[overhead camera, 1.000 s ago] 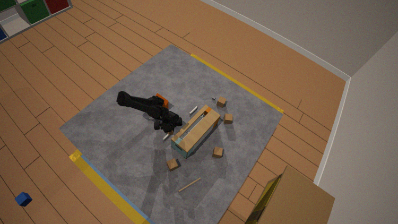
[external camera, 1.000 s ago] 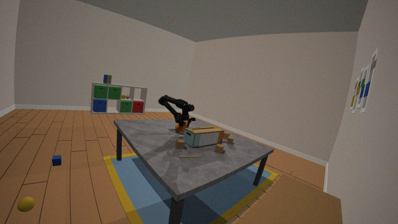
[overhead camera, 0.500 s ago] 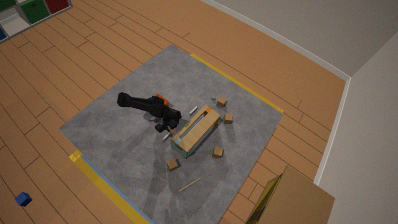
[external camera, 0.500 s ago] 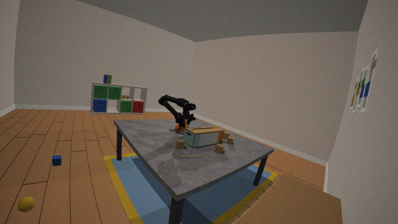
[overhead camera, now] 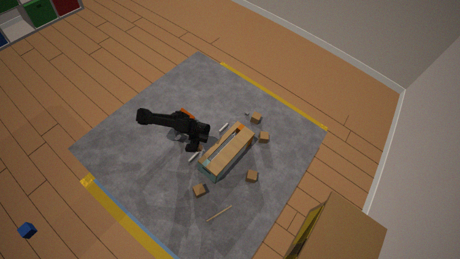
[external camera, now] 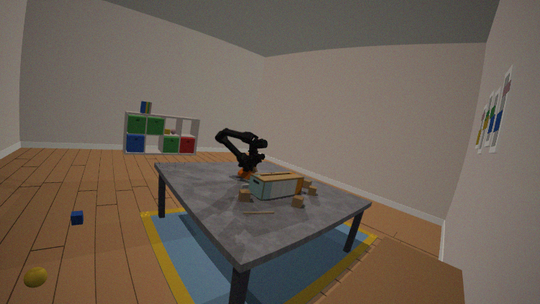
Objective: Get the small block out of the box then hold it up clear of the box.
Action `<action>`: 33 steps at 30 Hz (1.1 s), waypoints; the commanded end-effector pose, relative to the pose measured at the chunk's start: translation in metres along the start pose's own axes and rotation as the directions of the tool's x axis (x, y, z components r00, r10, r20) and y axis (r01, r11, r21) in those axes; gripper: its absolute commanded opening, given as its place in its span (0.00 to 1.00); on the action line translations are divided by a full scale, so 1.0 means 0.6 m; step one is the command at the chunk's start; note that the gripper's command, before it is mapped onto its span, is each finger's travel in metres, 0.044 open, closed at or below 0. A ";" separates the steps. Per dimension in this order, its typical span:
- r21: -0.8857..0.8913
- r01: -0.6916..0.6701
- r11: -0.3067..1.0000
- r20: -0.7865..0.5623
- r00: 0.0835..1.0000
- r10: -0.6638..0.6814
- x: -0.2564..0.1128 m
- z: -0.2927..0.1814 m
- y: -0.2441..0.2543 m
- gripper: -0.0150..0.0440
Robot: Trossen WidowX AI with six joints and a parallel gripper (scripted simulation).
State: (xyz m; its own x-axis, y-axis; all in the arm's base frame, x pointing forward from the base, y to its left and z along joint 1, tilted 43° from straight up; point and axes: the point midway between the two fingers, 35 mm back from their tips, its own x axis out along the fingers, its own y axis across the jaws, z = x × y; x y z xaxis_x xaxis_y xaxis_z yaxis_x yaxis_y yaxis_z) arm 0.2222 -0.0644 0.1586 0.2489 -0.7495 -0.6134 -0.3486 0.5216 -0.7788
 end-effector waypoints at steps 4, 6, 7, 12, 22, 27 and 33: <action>-0.289 0.022 0.957 -0.003 1.000 -0.024 -0.011 0.003 -0.002 0.25; -0.370 0.027 0.929 -0.004 1.000 -0.030 -0.013 0.003 -0.002 0.25; -0.410 0.028 0.912 -0.004 0.999 -0.033 -0.015 0.003 -0.002 0.25; -0.595 0.036 0.803 -0.005 0.999 -0.048 -0.022 0.005 -0.001 0.25; -0.876 0.037 0.481 -0.002 0.997 -0.081 -0.036 0.008 -0.001 0.25; -0.959 0.029 0.283 0.001 0.995 -0.099 -0.044 0.009 -0.002 0.25; -1.000 0.009 0.029 0.006 0.993 -0.121 -0.053 0.011 -0.002 0.25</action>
State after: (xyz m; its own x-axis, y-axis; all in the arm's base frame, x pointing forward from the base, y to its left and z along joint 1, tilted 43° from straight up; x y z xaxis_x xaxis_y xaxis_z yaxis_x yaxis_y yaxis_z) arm 0.2198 -0.0406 0.1749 0.2851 -0.7992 -0.5291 -0.9410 -0.3383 0.0038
